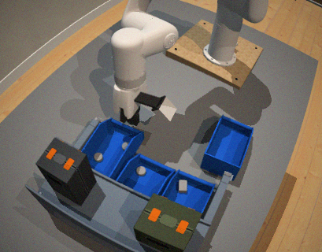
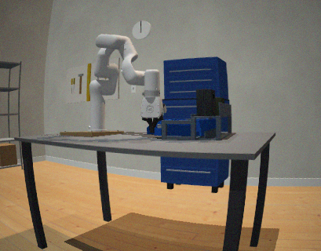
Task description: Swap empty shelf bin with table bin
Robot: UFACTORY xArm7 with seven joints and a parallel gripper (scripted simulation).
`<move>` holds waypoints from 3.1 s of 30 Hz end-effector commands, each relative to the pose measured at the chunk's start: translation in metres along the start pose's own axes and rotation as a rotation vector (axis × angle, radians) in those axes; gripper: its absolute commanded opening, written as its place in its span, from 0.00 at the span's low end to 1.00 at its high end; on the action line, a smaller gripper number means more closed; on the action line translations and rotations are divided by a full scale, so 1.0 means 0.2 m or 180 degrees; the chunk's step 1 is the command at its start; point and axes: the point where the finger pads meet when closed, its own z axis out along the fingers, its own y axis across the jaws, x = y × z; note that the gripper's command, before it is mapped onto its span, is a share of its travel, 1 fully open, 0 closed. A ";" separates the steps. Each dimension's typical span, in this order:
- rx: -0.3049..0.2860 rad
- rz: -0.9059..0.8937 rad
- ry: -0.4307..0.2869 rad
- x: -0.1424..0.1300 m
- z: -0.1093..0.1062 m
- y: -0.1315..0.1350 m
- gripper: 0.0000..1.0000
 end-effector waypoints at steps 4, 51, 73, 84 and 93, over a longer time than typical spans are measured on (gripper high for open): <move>-0.0008 0.0000 -0.0004 0.00 0.03 0.01 0.00; -0.0008 0.0000 -0.0004 0.00 0.04 0.01 0.00; -0.0008 0.0000 -0.0004 0.00 0.03 0.10 0.00; -0.0008 0.0000 -0.0004 0.00 0.03 0.10 0.00; -0.0008 0.0000 -0.0004 0.00 0.03 0.10 0.00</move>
